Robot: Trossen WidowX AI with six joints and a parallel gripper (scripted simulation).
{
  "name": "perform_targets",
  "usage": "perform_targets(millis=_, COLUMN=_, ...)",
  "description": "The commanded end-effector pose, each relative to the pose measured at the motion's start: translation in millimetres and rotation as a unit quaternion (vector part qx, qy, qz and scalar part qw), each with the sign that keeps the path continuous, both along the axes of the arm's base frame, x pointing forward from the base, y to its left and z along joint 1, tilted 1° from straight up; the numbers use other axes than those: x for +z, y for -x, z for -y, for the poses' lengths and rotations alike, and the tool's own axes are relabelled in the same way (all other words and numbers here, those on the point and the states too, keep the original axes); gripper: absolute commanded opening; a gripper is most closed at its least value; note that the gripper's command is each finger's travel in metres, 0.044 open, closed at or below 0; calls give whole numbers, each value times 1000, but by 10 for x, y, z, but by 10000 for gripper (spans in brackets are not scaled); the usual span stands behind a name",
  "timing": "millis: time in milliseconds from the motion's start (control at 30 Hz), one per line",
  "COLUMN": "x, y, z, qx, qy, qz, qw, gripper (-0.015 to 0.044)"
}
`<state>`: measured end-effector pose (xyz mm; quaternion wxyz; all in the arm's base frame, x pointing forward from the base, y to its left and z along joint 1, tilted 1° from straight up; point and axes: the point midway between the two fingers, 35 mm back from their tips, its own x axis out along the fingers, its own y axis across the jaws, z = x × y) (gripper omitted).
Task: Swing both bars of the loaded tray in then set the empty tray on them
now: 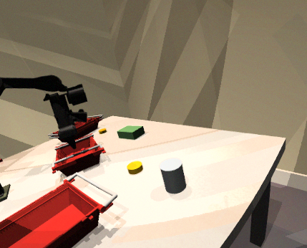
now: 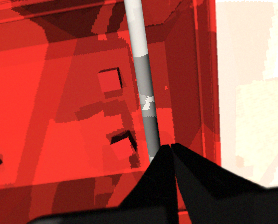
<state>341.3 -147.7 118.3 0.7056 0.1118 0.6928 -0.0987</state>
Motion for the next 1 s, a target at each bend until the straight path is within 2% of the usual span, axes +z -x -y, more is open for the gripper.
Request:
perform_targets(millis=0, x=0, y=0, z=0, qx=0, qy=0, qz=0, qw=1000, gripper=53)
perform_targets(millis=233, x=112, y=-9, z=6, qx=0, qy=1, qz=3, qw=1000, gripper=236)
perform_targets(millis=500, x=853, y=42, z=-2, qx=-2, qy=8, qz=19, qw=1000, gripper=440)
perform_targets(millis=533, x=568, y=20, z=35, qx=0, qy=4, qz=9, qw=1000, gripper=440)
perform_targets(millis=767, x=378, y=712, z=899, qx=68, qy=11, qz=3, qw=998, gripper=440)
perform_targets(millis=967, x=189, y=1565, z=1451, qx=133, qy=14, qz=-4, qw=991, gripper=440)
